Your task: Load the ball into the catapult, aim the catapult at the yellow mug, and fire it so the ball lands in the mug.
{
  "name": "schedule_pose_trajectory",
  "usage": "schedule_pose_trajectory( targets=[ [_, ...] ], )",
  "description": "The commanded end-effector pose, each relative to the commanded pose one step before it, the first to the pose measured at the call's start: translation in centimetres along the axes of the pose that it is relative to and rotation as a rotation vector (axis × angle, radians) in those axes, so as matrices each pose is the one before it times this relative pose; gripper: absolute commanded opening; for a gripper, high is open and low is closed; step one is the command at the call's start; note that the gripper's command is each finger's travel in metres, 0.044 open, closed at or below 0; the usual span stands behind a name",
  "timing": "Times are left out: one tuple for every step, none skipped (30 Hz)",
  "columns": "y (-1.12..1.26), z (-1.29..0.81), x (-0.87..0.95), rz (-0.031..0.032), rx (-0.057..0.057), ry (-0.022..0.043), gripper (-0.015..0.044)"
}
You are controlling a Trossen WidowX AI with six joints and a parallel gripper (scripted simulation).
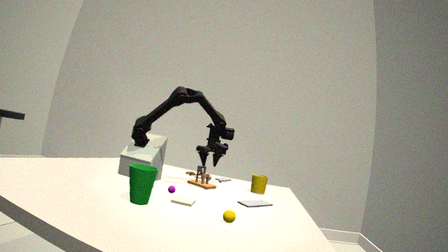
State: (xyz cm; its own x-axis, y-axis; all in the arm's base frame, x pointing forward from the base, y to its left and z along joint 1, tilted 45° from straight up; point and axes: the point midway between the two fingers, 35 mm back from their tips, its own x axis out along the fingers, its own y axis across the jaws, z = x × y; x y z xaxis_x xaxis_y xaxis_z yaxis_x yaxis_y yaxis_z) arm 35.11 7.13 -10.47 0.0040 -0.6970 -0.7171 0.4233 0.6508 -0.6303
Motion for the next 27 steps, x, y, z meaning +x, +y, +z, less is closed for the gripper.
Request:
schedule_pose_trajectory(
  targets=[
    [-0.162, -0.037, -1.984, 0.00111, 0.0098, 0.00403, 0.044],
    [0.278, 0.154, 1.102, 0.00749, -0.0075, -0.01207, 0.044],
    [0.0, 0.0, 0.0, 0.0, 0.0, 0.0, 0.044],
    [0.0, 0.0, 0.0, 0.0, 0.0, 0.0, 0.044],
    [0.0, 0.0, 0.0, 0.0, 0.0, 0.0, 0.044],
    [0.0, 0.0, 0.0, 0.0, 0.0, 0.0, 0.044],
    [-0.066, -0.073, -0.167, -0.00105, -0.001, 0.00151, 0.044],
    [-0.169, -0.183, -0.418, -0.00272, -0.0024, 0.00373, 0.044],
    [-0.07, -0.074, -0.166, -0.00113, -0.001, 0.00148, 0.044],
    [0.013, 0.012, 0.267, 0.00007, 0.0, -0.00002, 0.044],
    [0.028, 0.029, 0.799, 0.0001, 0.0, -0.00009, 0.044],
    [0.011, 0.022, 1.322, -0.00019, 0.0, -0.00022, 0.044],
    [-0.032, -0.012, 1.308, -0.00064, 0.0001, -0.0003, 0.044],
    [-0.039, -0.024, 0.777, -0.0006, 0.0001, -0.00021, 0.044],
    [-0.016, -0.011, 0.258, -0.00024, 0.0, -0.00008, 0.044],
    [0.0, 0.0, 0.0, 0.0, 0.0, 0.0, 0.044],
    [0.0, 0.0, 0.0, 0.0, 0.0, 0.0, 0.044],
    [0.0, 0.0, 0.0, 0.0, 0.0, 0.0, 0.044],
    [0.0, 0.0, 0.0, 0.0, 0.0, 0.0, 0.044],
    [0.002, 0.002, 0.027, 0.00001, 0.0, 0.0, 0.044],
    [0.004, 0.006, 0.081, 0.00003, 0.0, 0.0, 0.044],
    [0.006, 0.007, 0.107, 0.00004, 0.0, 0.0, 0.044],
    [0.008, 0.01, 0.157, 0.00005, 0.0, 0.0, 0.044],
    [0.008, 0.01, 0.164, 0.00004, 0.0, -0.00001, 0.044],
    [0.007, 0.01, 0.166, 0.00004, 0.0, -0.00001, 0.044],
    [0.006, 0.009, 0.165, 0.00003, 0.0, -0.00001, 0.044],
    [0.006, 0.009, 0.165, 0.00002, 0.0, -0.00001, 0.044]
  ],
)
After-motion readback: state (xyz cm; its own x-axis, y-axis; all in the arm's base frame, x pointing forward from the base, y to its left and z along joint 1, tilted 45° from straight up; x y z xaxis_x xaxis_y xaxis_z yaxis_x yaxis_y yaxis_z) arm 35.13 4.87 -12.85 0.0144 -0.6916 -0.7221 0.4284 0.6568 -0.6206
